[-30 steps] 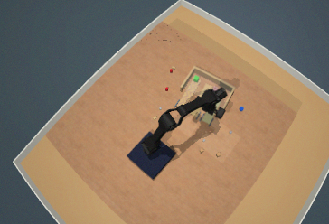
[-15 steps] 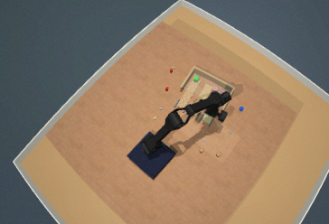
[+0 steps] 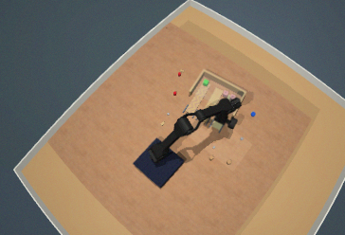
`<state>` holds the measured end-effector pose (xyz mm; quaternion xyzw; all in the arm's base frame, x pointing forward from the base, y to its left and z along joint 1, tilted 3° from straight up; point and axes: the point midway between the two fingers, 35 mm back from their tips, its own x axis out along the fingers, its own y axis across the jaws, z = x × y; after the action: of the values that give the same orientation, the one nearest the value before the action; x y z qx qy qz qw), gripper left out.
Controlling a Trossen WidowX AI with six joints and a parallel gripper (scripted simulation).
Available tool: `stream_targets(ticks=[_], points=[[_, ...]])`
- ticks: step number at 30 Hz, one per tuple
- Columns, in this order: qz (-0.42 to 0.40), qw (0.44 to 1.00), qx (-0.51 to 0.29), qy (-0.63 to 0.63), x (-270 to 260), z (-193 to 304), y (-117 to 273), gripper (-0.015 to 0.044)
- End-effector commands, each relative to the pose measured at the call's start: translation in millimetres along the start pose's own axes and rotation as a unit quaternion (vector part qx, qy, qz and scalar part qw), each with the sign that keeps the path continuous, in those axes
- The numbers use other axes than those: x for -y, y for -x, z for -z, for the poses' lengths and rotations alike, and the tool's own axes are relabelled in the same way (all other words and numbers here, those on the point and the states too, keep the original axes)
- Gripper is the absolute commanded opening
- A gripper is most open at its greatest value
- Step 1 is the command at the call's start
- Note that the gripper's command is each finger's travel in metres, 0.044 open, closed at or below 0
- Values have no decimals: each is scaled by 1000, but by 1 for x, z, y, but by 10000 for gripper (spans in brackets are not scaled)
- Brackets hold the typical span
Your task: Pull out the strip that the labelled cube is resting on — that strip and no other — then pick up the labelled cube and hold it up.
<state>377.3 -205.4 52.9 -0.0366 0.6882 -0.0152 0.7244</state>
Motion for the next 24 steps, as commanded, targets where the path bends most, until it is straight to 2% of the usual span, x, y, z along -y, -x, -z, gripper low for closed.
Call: stream_targets(ticks=[1,24], points=[[-4,1000,-4,2,-2,1,-10,0],[-4,1000,-4,2,-6,4,-39,0]])
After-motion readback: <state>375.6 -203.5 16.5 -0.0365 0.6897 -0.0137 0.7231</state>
